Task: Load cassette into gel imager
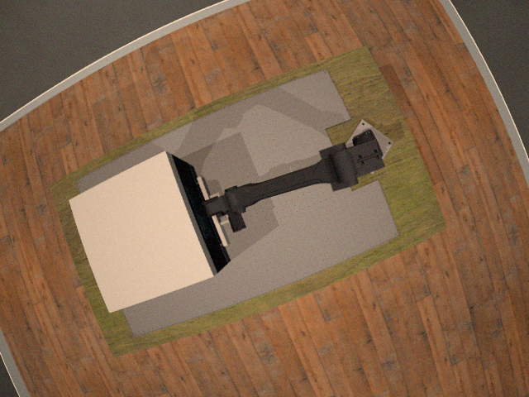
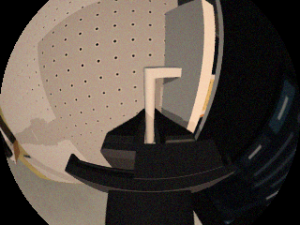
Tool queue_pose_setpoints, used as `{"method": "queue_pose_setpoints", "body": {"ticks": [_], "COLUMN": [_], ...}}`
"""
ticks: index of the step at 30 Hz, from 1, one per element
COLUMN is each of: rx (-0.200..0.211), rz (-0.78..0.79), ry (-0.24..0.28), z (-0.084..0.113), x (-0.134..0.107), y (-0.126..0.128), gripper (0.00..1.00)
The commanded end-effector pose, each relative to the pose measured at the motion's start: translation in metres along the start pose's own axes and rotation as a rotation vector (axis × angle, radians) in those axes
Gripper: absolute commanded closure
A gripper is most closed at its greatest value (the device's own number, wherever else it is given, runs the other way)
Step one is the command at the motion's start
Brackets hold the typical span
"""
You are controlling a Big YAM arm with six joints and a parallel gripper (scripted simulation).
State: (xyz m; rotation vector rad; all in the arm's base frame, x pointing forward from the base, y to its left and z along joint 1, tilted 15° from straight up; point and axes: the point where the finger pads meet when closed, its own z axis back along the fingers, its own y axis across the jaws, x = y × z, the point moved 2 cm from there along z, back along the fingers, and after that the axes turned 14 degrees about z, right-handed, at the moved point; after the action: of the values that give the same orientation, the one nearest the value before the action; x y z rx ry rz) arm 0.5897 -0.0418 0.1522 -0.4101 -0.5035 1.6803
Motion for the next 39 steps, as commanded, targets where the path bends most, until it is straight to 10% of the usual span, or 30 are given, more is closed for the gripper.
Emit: {"method": "queue_pose_setpoints", "body": {"ticks": [1, 39], "rx": [-0.060, -0.062], "rz": [0.008, 0.009], "ry": [0.016, 0.017], "z": [0.001, -0.002], "x": [-0.004, -0.007], "y": [-0.036, -0.046], "gripper": [0.93, 0.93]}}
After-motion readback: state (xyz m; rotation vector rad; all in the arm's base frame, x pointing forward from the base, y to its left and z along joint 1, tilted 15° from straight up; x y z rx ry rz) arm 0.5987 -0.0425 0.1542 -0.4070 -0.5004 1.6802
